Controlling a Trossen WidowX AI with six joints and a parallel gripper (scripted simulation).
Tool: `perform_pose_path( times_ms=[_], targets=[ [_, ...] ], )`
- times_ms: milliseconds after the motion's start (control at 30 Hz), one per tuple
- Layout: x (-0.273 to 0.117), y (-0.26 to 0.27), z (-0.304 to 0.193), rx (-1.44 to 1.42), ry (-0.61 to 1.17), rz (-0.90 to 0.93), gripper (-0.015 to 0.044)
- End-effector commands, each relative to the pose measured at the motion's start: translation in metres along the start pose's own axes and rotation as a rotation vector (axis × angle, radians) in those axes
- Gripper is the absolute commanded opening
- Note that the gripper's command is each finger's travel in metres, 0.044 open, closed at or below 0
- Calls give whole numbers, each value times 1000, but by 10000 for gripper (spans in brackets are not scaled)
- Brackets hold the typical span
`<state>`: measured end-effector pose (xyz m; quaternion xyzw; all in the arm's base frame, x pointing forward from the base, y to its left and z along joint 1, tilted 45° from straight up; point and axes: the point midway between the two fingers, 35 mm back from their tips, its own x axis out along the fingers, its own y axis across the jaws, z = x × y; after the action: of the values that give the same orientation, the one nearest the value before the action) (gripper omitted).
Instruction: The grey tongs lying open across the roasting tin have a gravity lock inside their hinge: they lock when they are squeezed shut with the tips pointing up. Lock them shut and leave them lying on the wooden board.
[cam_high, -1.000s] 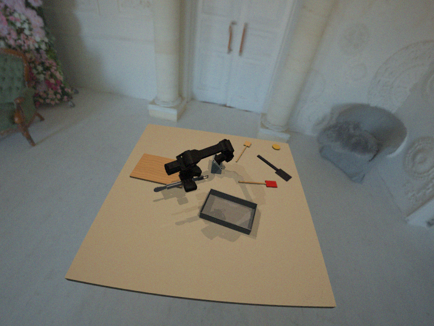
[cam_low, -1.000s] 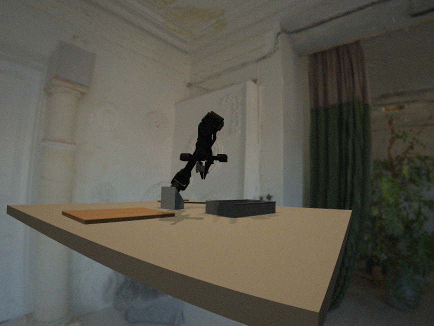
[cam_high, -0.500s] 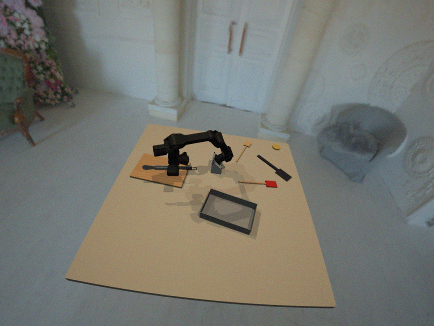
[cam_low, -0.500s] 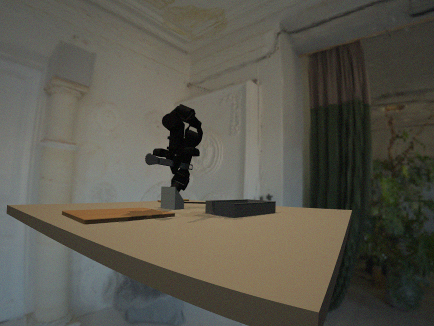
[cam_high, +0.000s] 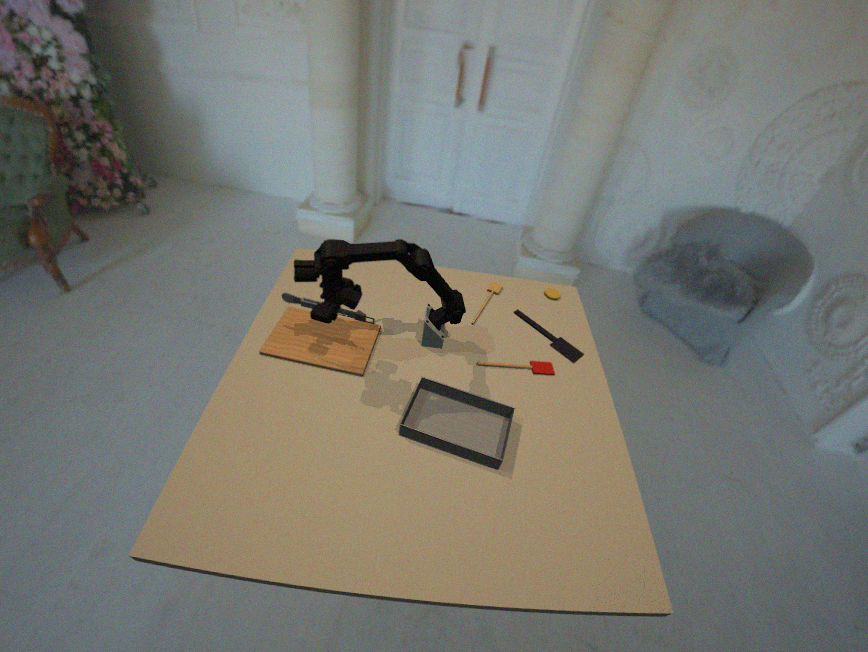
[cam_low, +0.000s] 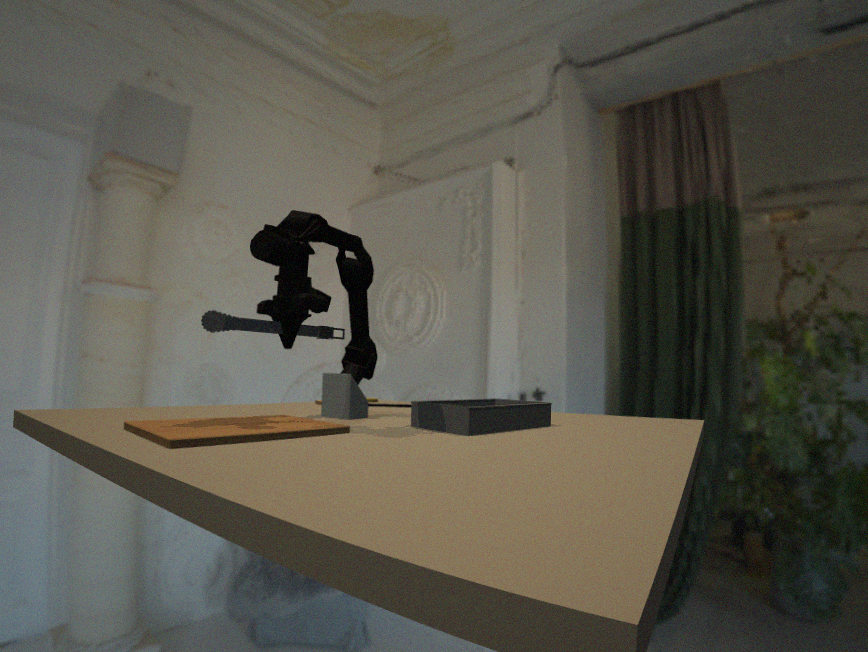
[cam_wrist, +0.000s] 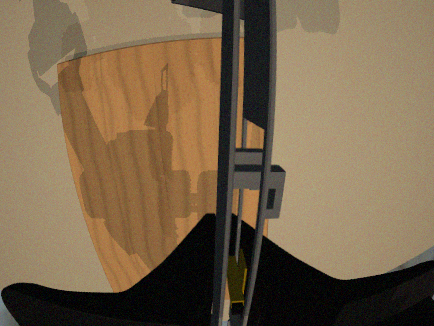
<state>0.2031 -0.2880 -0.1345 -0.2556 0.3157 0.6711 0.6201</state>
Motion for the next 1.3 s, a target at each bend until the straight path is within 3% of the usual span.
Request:
perform_pose_path(
  times_ms=[0, 467, 1267],
  targets=[
    [4, 33, -22, 113, -1, 1, -150],
    [10, 50, -33, 167, 18, 13, -150],
    [26, 40, -46, 128, 393, 121, -150]
  ],
)
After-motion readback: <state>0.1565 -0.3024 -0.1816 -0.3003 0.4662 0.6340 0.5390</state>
